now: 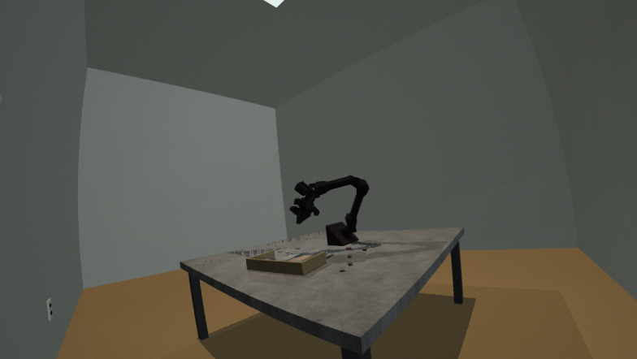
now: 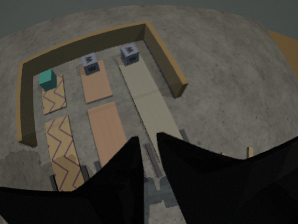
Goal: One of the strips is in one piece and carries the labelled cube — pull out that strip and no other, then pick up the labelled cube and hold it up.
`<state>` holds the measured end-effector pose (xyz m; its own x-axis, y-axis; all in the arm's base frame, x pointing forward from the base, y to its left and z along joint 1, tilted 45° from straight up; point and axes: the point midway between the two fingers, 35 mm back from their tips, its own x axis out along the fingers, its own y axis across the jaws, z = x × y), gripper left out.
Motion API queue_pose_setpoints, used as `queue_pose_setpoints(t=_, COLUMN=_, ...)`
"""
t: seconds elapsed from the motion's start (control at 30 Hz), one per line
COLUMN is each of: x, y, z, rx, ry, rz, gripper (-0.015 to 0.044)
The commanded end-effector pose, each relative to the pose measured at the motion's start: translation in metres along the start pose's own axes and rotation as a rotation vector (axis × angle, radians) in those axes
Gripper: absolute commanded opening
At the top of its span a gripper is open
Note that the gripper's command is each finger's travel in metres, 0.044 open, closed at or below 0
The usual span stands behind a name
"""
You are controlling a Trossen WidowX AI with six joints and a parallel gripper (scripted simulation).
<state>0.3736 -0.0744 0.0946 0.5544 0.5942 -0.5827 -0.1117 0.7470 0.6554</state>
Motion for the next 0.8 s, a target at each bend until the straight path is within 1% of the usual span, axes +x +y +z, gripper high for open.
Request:
queue_pose_setpoints(t=0.0, x=0.021, y=-0.013, z=0.005, rx=-0.048, ry=0.122, rz=-0.001, gripper=0.0000)
queue_pose_setpoints(t=0.23, x=0.064, y=-0.036, z=-0.001, rx=-0.128, ry=0.376, rz=0.039, gripper=0.0000)
queue_pose_setpoints(t=0.47, x=0.102, y=-0.051, z=-0.024, rx=-0.209, ry=0.632, rz=0.131, gripper=0.0000)
queue_pose_setpoints(t=0.53, x=0.105, y=-0.051, z=-0.026, rx=-0.216, ry=0.656, rz=0.142, gripper=0.0000)
queue_pose_setpoints(t=0.77, x=0.108, y=-0.051, z=-0.028, rx=-0.216, ry=0.656, rz=0.142, gripper=0.0000)
